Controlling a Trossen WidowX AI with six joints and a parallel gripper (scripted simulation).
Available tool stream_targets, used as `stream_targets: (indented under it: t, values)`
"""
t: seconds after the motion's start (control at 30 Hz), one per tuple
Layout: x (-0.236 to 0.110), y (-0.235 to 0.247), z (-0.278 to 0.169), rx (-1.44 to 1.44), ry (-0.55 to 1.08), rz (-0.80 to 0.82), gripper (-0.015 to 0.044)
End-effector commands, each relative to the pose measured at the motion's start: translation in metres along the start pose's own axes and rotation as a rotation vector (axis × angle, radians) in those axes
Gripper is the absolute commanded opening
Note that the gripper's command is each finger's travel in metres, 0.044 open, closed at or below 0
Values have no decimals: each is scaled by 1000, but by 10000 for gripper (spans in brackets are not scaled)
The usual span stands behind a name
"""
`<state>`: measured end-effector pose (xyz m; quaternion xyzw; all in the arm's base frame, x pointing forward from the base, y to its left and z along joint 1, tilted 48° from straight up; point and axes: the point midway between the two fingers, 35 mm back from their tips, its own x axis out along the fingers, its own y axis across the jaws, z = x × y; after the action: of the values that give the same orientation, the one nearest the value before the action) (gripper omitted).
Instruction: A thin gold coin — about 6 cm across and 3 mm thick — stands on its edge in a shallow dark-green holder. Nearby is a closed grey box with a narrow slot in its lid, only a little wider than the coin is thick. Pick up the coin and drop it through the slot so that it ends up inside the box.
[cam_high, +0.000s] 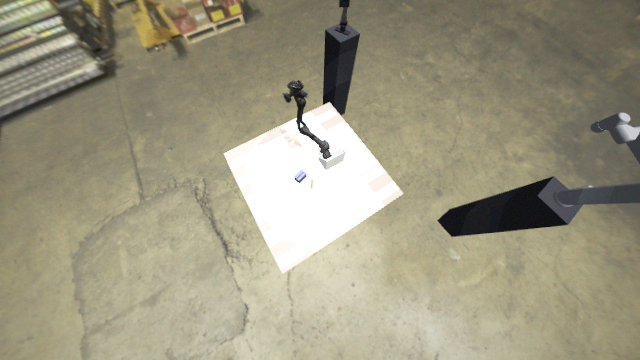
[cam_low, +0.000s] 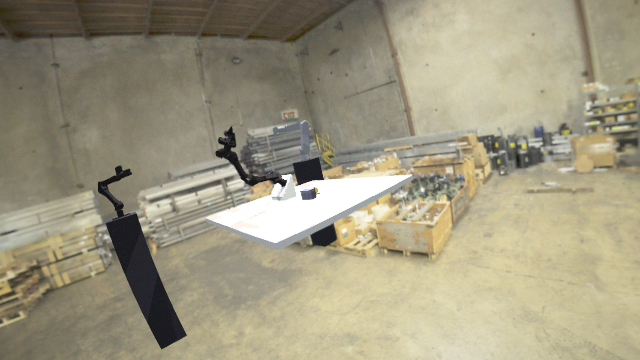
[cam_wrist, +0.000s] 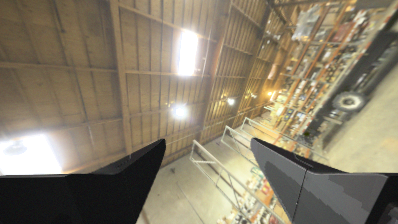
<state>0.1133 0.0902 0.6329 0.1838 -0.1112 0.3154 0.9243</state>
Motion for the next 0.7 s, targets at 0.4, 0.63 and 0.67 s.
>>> stream_targets:
  t: [0.4, 0.63, 0.67]
  values:
    - [49, 94, -106, -446, 77, -15, 161]
    - [91, 112, -207, -689, 242, -31, 161]
    - [97, 110, -220, -716, 267, -37, 161]
